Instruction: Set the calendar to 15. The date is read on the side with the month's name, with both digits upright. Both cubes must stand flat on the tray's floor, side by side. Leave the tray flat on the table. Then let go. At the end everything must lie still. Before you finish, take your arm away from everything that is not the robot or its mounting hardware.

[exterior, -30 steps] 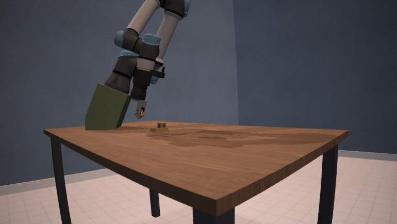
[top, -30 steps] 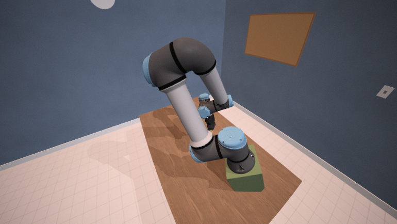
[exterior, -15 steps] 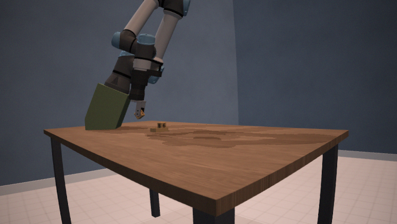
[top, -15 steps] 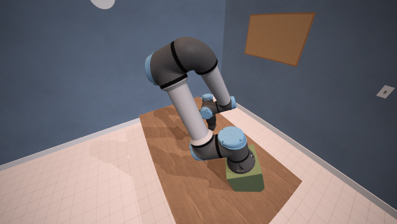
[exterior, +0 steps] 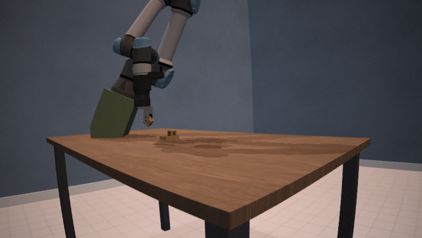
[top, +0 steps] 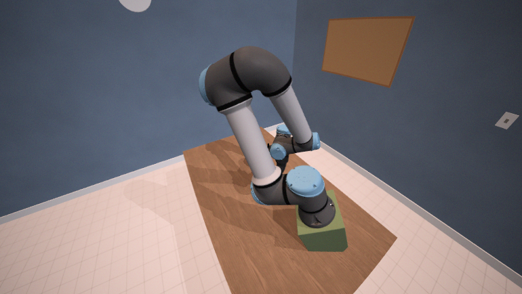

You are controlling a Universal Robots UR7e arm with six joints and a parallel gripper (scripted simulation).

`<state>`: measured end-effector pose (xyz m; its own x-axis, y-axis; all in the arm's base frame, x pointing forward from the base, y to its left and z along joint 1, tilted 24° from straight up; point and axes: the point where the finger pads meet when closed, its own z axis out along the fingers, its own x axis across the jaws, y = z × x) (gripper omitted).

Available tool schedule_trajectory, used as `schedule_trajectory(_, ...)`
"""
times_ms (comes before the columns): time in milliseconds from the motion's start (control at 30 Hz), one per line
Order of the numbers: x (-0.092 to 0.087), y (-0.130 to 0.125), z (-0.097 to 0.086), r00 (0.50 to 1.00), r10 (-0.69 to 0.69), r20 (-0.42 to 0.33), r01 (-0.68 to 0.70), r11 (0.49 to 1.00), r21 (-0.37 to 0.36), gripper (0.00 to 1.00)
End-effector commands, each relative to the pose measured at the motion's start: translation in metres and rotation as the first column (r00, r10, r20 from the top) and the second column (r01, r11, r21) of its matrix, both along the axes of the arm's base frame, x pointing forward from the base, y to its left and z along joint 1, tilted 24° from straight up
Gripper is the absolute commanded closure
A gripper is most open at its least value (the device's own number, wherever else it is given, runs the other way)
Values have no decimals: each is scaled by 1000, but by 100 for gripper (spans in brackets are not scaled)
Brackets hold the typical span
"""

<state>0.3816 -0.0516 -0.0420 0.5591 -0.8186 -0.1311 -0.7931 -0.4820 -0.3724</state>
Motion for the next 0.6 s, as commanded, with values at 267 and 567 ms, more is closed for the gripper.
schedule_trajectory(267, 0, 0, -1, 1000, -3, 30, 2, 1000, 23, 43)
schedule_trajectory(567, -2, 0, -3, 993, -18, 114, 7, 996, 91, 43)
